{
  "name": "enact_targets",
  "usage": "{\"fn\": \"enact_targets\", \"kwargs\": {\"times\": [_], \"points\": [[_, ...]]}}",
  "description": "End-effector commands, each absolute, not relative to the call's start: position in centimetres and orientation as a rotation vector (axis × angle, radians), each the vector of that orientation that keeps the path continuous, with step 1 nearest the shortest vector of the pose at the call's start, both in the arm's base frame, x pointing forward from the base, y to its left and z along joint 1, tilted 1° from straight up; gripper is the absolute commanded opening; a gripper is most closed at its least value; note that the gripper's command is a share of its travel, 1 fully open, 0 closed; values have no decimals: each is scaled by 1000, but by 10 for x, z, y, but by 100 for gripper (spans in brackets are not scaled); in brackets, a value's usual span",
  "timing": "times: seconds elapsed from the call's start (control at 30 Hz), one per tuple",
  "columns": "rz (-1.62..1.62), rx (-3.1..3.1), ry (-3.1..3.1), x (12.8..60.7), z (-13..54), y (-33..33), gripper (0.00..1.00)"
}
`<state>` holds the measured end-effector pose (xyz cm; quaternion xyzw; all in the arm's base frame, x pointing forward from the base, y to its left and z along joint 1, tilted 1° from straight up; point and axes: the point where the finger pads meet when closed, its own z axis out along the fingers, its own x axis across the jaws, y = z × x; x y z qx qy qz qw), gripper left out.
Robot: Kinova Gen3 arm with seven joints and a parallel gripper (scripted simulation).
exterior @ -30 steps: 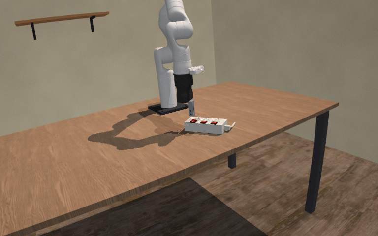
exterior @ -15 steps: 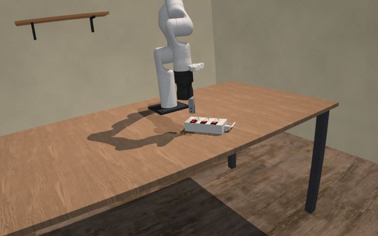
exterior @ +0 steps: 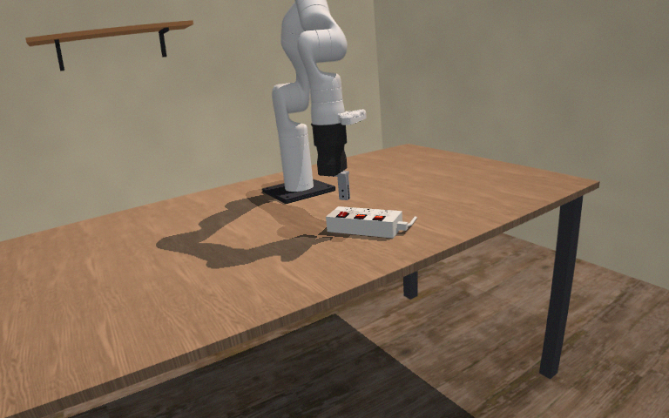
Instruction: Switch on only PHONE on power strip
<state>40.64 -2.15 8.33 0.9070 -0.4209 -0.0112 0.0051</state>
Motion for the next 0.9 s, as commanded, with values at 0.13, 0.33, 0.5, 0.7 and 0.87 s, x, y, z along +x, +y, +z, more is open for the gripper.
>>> {"fn": "enact_targets", "kwargs": {"times": [0.13, 0.33, 0.5, 0.7, 0.87], "points": [[-21, 2857, -1287, 456, 91, 23, 0], [-21, 2857, -1287, 464, 93, 32, 0], [-21, 2857, -1287, 464, 93, 32, 0], [-21, 2857, -1287, 464, 93, 32, 0], [-21, 2857, -1287, 464, 93, 32, 0]]}}
